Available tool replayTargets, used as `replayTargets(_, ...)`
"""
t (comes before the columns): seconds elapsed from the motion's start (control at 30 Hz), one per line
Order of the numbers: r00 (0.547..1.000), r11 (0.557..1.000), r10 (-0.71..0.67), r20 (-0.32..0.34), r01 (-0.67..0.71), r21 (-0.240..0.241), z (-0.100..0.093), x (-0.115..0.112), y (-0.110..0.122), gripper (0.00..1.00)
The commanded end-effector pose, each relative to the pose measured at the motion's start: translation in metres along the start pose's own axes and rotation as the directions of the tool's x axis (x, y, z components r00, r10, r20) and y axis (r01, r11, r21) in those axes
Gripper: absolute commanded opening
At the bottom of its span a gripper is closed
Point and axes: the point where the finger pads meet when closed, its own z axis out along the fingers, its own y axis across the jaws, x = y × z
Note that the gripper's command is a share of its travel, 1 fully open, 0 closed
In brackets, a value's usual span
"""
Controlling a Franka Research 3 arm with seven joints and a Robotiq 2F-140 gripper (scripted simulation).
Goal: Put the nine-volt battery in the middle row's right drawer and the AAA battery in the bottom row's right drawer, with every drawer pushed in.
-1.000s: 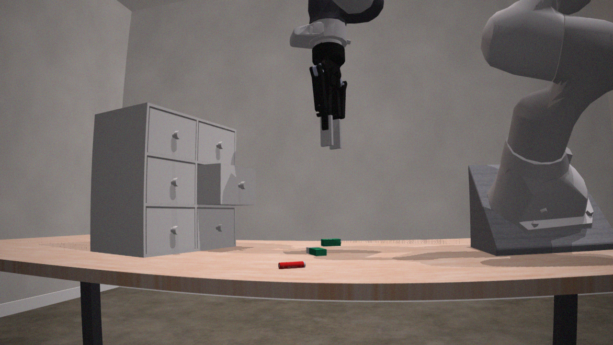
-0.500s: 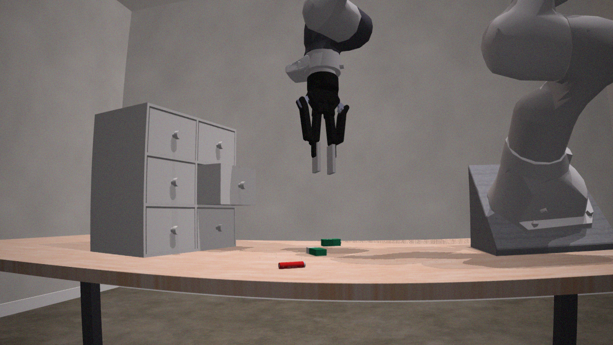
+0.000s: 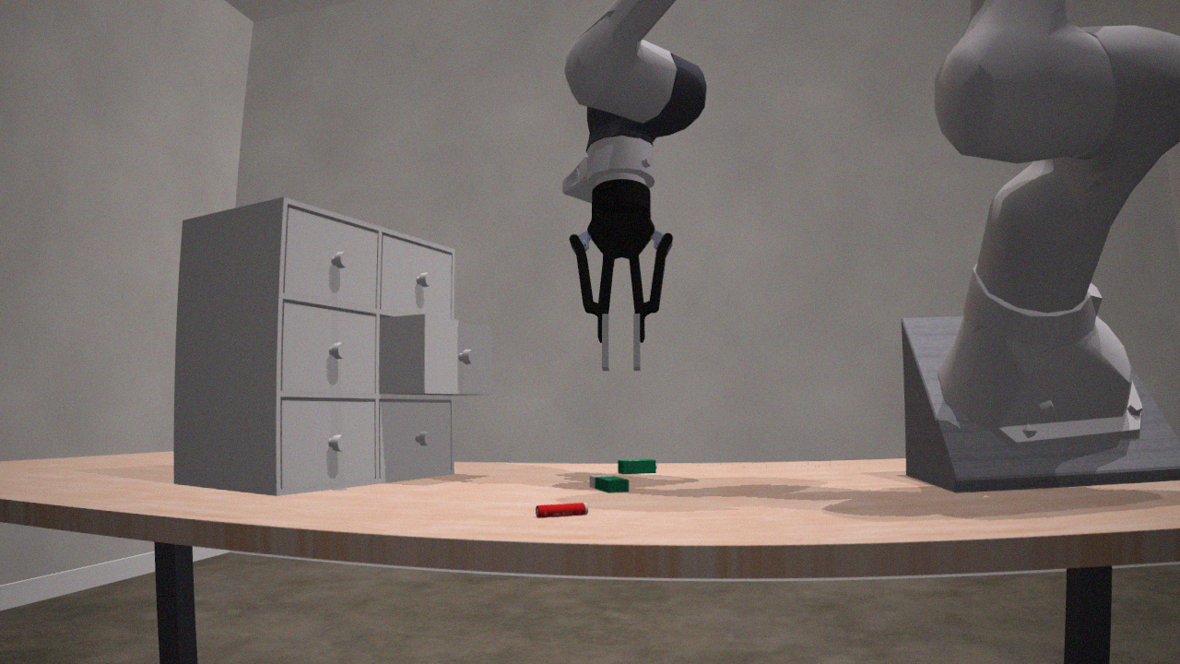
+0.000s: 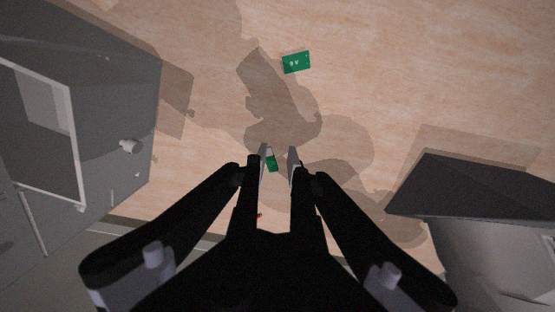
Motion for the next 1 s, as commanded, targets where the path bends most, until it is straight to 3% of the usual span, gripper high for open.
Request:
replayTargets(0.0,0.961,0.961,0.275,-0.004,-0.275,0.019,0.006,0.016,-0.005,0.2)
replayTargets(0.2,0.906,0.906,0.423,-0.008,-0.423,0.023,0.013,0.028,-0.004,0.2)
replayTargets(0.33,0.818,0.818,0.575,-0.021,-0.575,0.029,0.024,0.052,0.0,0.2)
replayTargets(0.4,0.818,0.818,0.575,-0.021,-0.575,0.029,0.024,0.052,0.0,0.2)
replayTargets(0.47,0.744,0.745,0.667,-0.028,-0.666,0.038,0.028,0.063,0.002,0.2)
replayTargets(0.53,0.727,0.727,0.686,-0.028,-0.685,0.041,0.028,0.063,0.002,0.2)
replayTargets(0.57,0.676,0.677,0.736,-0.035,-0.735,0.048,0.032,0.074,0.005,0.2)
replayTargets(0.63,0.66,0.661,0.751,-0.035,-0.749,0.05,0.032,0.074,0.005,0.2)
replayTargets(0.67,0.603,0.604,0.797,-0.041,-0.795,0.059,0.035,0.084,0.007,0.2)
replayTargets(0.73,0.594,0.595,0.803,-0.04,-0.801,0.061,0.035,0.084,0.007,0.2)
replayTargets(0.77,0.532,0.534,0.846,-0.045,-0.843,0.072,0.038,0.093,0.01,0.2)
replayTargets(0.8,0.532,0.534,0.846,-0.045,-0.843,0.072,0.038,0.093,0.01,0.2)
replayTargets(0.83,0.476,0.478,0.878,-0.048,-0.874,0.083,0.039,0.101,0.012,0.2)
replayTargets(0.87,0.476,0.478,0.878,-0.048,-0.874,0.083,0.039,0.101,0.012,0.2)
replayTargets(0.9,0.428,0.43,0.903,-0.05,-0.898,0.093,0.041,0.108,0.013,0.2)
replayTargets(0.97,0.428,0.43,0.903,-0.05,-0.898,0.093,0.041,0.108,0.013,0.2)
